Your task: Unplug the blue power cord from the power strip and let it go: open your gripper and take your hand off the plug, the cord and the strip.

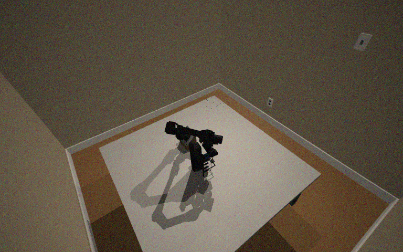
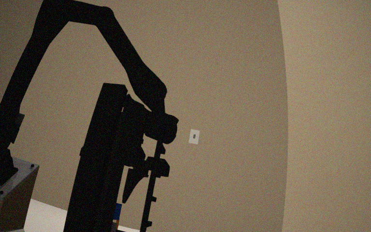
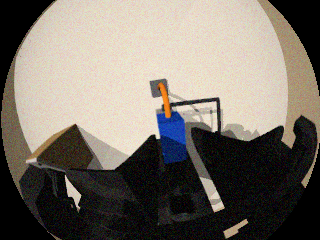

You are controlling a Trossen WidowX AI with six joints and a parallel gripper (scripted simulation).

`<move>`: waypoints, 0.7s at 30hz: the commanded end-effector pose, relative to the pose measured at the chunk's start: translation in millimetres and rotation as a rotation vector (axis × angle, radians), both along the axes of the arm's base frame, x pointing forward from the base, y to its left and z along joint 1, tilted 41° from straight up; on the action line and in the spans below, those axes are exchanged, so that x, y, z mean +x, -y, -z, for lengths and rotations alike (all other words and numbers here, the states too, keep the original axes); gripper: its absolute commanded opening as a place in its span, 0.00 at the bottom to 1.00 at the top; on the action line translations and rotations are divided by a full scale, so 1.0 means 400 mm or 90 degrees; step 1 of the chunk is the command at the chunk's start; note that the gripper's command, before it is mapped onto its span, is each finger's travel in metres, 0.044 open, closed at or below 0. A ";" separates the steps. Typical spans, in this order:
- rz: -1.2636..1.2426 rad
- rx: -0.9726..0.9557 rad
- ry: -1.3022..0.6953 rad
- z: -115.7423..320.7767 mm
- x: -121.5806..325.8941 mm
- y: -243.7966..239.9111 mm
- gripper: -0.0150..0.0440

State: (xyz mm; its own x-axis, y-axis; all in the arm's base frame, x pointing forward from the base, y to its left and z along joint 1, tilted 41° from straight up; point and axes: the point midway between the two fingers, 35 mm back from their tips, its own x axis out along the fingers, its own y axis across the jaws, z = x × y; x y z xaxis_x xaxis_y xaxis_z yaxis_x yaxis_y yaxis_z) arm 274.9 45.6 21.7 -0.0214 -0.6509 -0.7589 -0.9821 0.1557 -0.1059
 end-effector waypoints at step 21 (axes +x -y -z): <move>0.000 0.000 0.000 0.019 -0.001 0.018 0.29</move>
